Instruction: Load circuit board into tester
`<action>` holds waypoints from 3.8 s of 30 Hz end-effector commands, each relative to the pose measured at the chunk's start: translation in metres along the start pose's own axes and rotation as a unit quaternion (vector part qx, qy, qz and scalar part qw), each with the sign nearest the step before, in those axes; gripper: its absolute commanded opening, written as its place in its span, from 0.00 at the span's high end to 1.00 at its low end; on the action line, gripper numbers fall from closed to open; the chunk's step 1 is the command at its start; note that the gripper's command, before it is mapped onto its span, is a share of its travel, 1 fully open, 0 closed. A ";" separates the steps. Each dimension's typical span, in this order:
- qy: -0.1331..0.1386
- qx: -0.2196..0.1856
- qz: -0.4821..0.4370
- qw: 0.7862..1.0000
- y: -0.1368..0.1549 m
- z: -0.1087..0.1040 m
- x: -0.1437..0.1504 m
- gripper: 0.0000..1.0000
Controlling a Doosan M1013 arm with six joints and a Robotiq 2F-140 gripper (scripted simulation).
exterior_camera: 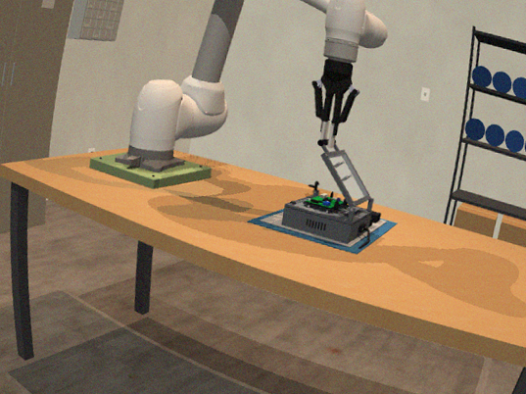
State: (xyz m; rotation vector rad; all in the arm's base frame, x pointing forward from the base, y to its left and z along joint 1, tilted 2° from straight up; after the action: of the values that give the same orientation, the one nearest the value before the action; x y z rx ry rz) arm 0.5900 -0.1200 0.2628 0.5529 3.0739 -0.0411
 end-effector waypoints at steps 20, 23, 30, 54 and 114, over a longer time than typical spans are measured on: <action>0.000 0.000 0.000 1.000 -0.006 0.029 0.024 1.00; 0.000 0.000 0.000 1.000 -0.006 0.034 0.028 1.00; 0.000 0.000 0.000 1.000 -0.008 0.046 0.035 1.00; 0.000 0.000 0.000 1.000 -0.011 0.081 0.049 1.00; 0.000 0.000 0.000 1.000 -0.013 0.132 0.057 1.00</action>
State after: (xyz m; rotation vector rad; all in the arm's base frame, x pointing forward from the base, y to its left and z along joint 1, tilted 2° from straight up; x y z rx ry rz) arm 0.5342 -0.1164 0.1309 0.5529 3.0739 -0.0411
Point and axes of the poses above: the point where the finger pads meet when closed, its own z axis out along the fingers, its own x axis across the jaws, y = z × x, the point moved 4 cm from there along -z, back along the fingers, and after that the axes turned 13 degrees about z, right-handed, at the moved point
